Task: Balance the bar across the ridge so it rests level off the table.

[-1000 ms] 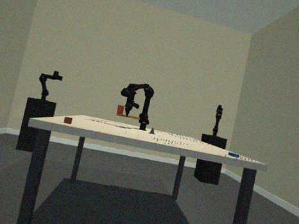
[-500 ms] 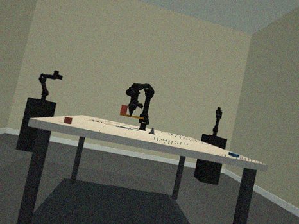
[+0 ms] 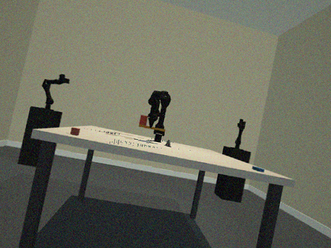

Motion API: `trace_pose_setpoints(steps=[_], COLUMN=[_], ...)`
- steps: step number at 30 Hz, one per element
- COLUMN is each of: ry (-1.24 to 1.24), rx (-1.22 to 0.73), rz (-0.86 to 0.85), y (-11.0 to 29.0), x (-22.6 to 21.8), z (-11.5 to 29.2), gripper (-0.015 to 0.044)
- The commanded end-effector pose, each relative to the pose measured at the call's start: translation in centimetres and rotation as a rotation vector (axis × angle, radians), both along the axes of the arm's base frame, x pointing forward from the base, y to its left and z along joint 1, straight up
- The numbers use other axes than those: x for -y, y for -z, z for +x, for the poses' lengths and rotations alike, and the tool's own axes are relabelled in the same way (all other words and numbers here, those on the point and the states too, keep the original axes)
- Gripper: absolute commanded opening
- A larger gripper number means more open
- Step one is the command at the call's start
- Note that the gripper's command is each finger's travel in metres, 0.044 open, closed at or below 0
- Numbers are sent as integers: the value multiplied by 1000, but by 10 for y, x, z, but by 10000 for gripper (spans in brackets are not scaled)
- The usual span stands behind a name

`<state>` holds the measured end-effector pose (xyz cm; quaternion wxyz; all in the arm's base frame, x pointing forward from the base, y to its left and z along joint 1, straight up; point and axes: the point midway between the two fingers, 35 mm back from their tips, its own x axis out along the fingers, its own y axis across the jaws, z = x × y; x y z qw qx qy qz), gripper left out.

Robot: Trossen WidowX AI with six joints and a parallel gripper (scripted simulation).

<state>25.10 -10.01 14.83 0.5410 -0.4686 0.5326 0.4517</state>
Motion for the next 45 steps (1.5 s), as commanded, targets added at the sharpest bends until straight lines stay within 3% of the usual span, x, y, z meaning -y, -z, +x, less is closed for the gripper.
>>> trace_pose_setpoints(steps=[1,45], ry=[23,212], rx=[-1,0], rz=[3,22], y=[0,-3], x=[-16,-178], z=[8,26], gripper=[0,0])
